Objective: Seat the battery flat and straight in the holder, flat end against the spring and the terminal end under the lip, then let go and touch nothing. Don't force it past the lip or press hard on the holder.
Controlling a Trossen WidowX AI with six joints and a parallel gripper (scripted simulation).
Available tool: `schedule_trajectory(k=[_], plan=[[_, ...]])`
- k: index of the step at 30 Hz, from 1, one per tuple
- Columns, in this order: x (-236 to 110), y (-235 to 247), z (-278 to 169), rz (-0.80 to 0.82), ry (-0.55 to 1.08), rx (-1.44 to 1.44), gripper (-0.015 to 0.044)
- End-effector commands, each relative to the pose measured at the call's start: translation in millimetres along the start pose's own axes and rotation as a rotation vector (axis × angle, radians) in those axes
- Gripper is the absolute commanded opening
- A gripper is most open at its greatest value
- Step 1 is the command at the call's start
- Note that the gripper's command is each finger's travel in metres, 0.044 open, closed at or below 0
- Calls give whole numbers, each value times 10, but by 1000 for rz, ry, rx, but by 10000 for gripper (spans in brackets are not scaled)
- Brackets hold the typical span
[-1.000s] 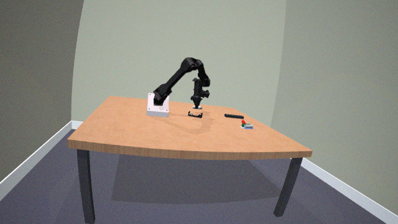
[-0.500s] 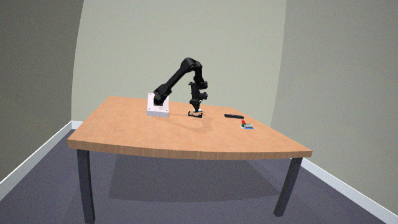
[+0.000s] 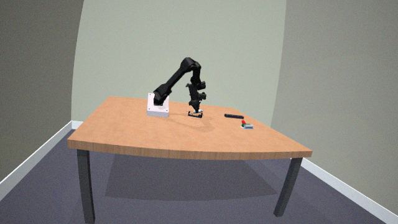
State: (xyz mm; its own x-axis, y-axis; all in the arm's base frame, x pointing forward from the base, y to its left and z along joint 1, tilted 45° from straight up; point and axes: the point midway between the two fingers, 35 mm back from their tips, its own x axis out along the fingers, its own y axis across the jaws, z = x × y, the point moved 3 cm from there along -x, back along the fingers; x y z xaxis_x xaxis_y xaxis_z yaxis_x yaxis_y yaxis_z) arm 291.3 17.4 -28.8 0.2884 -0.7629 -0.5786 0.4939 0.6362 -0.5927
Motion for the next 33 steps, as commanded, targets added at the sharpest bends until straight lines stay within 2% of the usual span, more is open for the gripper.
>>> schedule_trajectory(k=[1,23,33], plan=[[17,-4,-26,-4,-27,-8,76],[62,-51,-145,4,-160,-11,76],[53,-58,-239,11,-167,-12,76]])
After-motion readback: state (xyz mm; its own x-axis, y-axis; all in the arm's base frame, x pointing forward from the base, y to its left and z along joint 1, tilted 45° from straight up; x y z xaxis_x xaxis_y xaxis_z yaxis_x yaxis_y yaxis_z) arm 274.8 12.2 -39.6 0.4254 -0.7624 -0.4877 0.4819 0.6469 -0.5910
